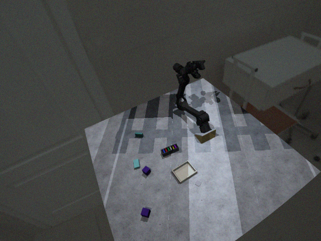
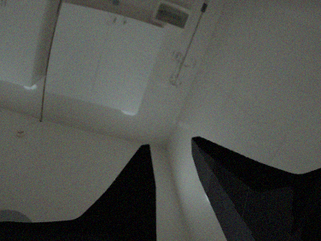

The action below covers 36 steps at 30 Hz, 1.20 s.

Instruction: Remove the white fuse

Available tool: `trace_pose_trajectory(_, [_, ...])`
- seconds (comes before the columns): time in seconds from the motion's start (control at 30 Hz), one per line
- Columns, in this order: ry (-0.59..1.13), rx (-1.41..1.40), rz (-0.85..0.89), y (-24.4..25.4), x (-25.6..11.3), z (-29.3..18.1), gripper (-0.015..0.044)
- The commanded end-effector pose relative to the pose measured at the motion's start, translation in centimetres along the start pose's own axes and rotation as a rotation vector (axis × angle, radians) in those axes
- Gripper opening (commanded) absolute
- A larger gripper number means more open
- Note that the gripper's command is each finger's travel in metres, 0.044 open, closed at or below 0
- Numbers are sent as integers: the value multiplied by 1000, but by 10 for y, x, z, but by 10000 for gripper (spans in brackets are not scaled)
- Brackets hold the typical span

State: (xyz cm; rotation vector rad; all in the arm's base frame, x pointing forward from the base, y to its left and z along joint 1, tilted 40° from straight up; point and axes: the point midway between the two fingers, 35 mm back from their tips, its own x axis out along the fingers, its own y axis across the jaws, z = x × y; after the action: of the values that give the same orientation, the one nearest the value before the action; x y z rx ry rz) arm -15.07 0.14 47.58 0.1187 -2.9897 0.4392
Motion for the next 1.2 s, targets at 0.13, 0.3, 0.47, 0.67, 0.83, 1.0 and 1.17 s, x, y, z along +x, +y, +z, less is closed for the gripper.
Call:
trace_pose_trajectory(0.13, [127, 346, 126, 50, -2, -21, 64])
trace_pose_trajectory(0.3, [368, 822, 275, 125, -22, -43, 64])
trace_pose_trajectory(0.47, [695, 1271, 375, 199, -63, -52, 64])
trace_pose_trajectory(0.67, [1189, 1728, 399, 274, -133, -42, 64])
trace_pose_trajectory(0.83, [1664, 2004, 326, 318, -201, -16, 64])
trace_pose_trajectory(1.0, [2203, 2132, 148, 341, -272, 21, 64])
trace_pose_trajectory(1.17, [2690, 2074, -102, 345, -331, 57, 64])
